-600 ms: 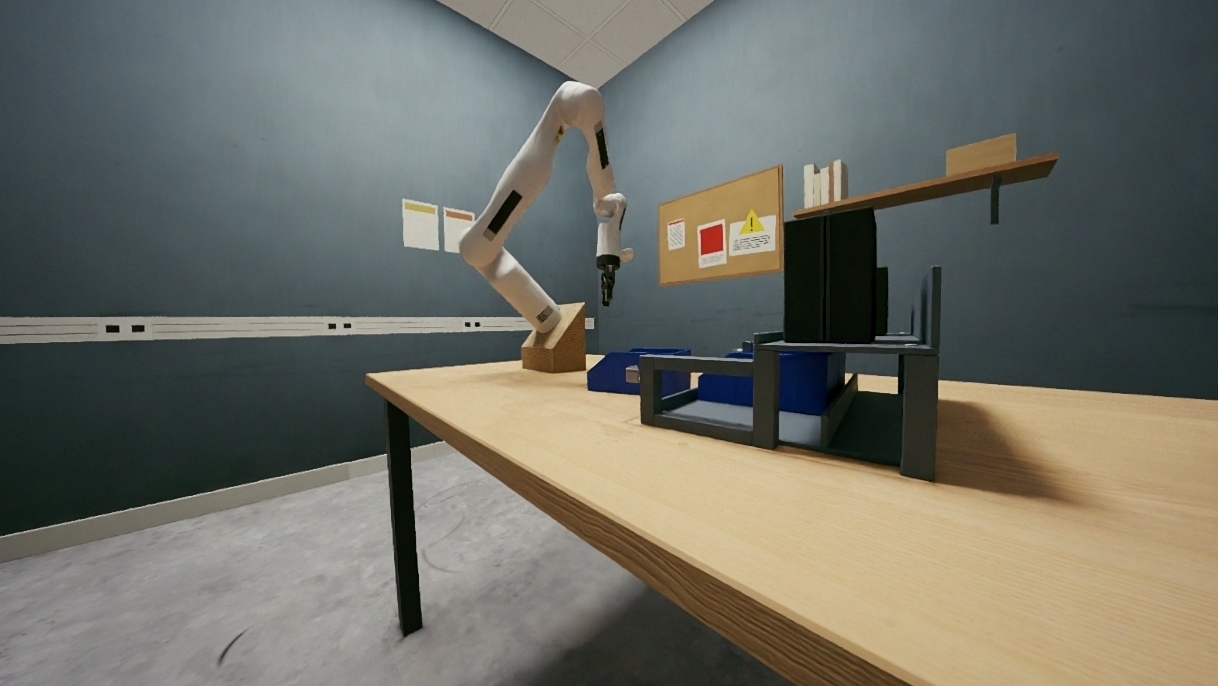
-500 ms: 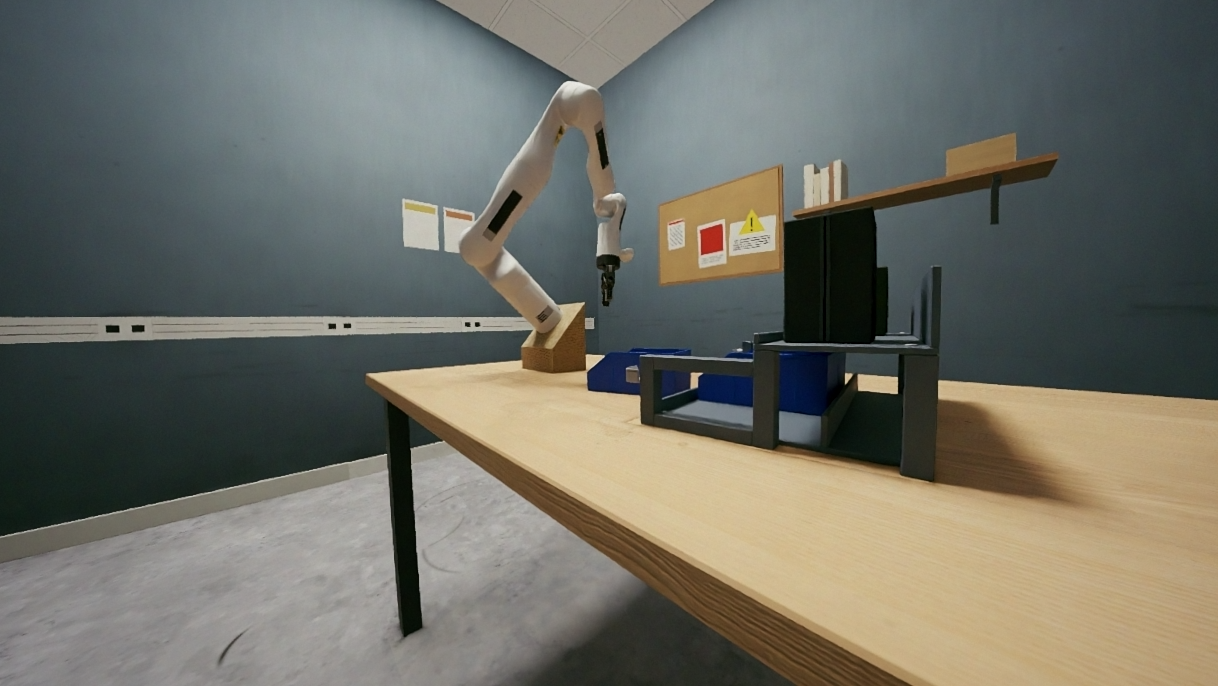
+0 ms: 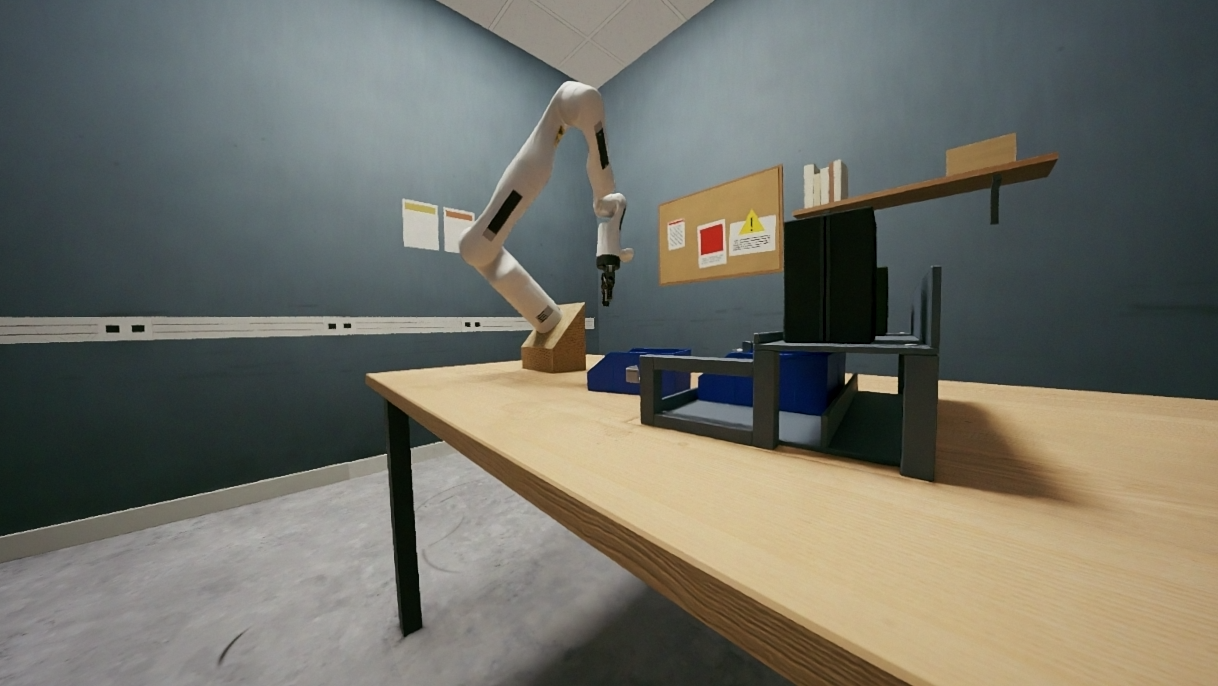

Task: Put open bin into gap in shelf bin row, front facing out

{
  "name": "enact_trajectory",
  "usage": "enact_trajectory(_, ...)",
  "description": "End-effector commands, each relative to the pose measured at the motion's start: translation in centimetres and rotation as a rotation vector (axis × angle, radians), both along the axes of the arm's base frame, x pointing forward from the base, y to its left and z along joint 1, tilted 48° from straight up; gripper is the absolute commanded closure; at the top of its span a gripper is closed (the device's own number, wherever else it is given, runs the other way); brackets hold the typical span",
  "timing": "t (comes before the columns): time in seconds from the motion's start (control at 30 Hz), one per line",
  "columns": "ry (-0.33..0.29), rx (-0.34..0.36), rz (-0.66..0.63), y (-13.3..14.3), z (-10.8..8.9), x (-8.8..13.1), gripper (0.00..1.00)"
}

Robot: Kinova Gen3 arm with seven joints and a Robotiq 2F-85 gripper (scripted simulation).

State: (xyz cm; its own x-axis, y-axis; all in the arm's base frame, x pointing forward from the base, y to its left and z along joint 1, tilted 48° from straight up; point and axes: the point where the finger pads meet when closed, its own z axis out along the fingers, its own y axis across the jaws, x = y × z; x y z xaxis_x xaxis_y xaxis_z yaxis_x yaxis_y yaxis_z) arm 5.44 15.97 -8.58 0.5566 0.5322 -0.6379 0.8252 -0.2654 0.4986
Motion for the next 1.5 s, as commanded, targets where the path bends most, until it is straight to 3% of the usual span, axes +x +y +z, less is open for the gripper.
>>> enact_trajectory(0.0,0.000,0.002,0.000,0.1,0.0,0.0,0.00)
enact_trajectory(1.07,0.000,0.002,0.000,0.1,0.0,0.0,0.00)
enact_trajectory(1.23,-0.221,0.098,-0.098,-1.2,2.3,4.2,0.00)
enact_trajectory(1.47,-0.221,0.098,-0.098,-1.2,2.3,4.2,0.00)
